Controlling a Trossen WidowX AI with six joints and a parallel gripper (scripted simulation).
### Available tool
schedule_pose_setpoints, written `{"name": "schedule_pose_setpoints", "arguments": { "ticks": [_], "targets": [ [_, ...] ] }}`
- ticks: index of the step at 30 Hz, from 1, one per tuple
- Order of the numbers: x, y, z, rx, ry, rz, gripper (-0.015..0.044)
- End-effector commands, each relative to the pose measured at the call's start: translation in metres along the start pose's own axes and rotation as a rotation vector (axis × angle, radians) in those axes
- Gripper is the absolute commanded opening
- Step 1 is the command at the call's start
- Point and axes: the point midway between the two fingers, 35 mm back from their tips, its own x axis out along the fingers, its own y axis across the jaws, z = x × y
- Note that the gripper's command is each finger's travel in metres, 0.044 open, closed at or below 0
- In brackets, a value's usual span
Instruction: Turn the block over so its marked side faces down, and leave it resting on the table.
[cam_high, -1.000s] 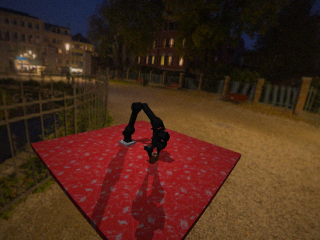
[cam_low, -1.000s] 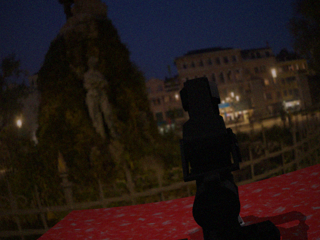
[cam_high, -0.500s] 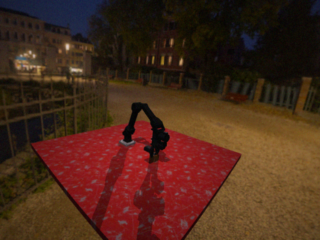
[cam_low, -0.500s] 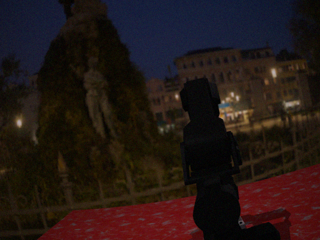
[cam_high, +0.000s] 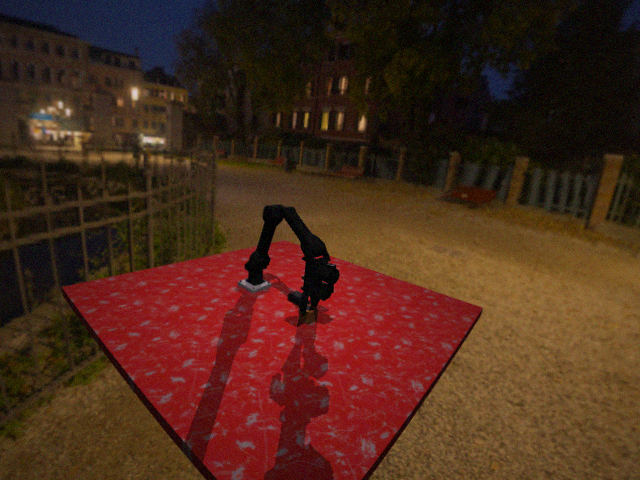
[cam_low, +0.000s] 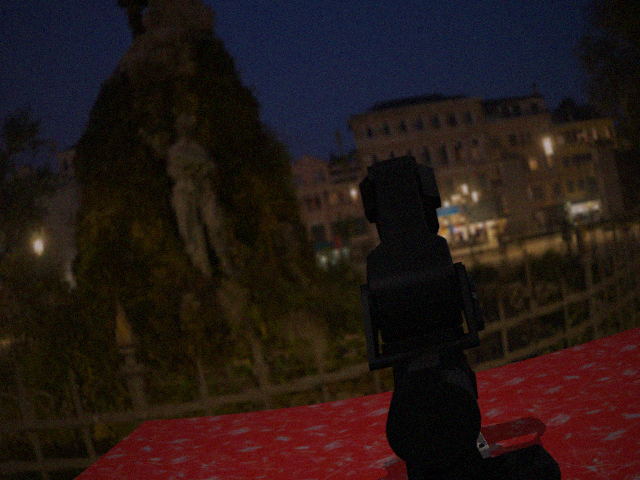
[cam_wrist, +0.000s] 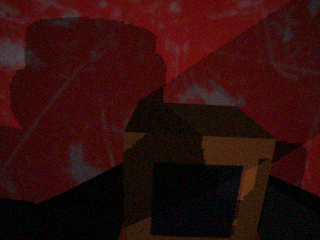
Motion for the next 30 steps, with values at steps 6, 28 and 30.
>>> {"name": "schedule_pose_setpoints", "arguments": {
  "ticks": [6,28,30],
  "targets": [
    [-0.03,0.0,0.0,-0.003,-0.001,0.002,0.0],
    [-0.023,0.0,0.002,0.005,-0.252,0.01,0.0],
    [-0.023,0.0,0.002,0.005,-0.283,0.011,0.0]
  ]
}}
